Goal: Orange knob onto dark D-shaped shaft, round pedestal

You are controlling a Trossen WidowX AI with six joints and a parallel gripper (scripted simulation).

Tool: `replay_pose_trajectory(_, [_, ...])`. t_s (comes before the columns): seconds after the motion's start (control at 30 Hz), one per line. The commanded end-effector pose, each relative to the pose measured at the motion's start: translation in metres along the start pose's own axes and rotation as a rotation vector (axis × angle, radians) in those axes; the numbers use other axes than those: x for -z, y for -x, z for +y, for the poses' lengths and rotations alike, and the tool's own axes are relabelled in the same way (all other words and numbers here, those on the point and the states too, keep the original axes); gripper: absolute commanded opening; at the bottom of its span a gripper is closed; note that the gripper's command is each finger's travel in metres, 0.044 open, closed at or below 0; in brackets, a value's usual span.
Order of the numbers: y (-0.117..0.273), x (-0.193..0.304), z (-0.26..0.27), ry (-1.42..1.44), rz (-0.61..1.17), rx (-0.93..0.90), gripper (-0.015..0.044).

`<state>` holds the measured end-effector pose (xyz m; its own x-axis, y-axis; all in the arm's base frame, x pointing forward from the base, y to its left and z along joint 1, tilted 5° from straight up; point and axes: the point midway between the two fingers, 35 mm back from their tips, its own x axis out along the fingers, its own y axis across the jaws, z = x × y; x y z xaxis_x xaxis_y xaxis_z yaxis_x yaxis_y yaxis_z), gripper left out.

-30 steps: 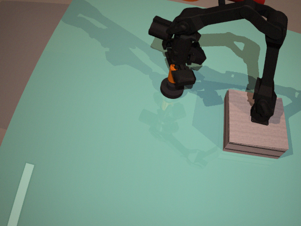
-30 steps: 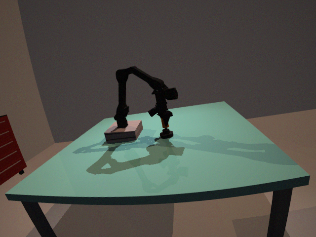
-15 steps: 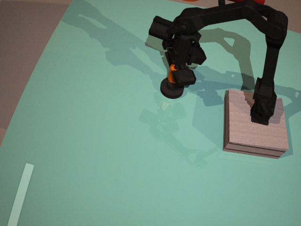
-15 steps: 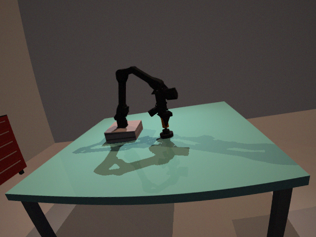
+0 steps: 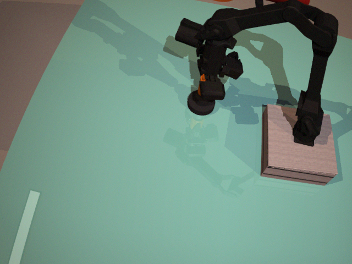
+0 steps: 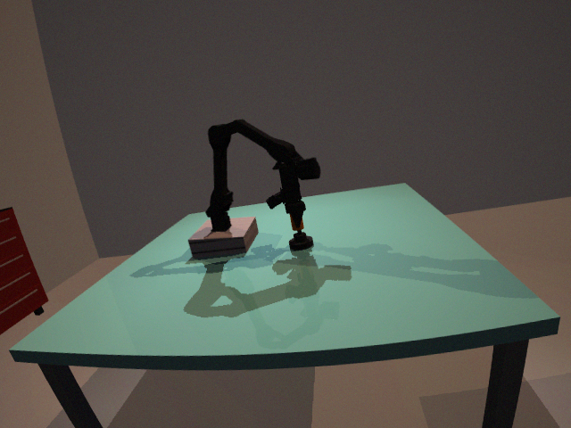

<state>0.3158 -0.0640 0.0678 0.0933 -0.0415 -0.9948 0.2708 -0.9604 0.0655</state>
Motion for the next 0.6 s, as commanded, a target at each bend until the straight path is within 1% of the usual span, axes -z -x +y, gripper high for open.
replay_pose_trajectory(0.0, [-0.0002, 0.0014, 0.0006, -0.018, 0.003, -0.002, 0.0])
replay_pose_trajectory(0.57, [-0.0043, 0.0, -0.0001, -0.018, 0.003, -0.002, 0.0])
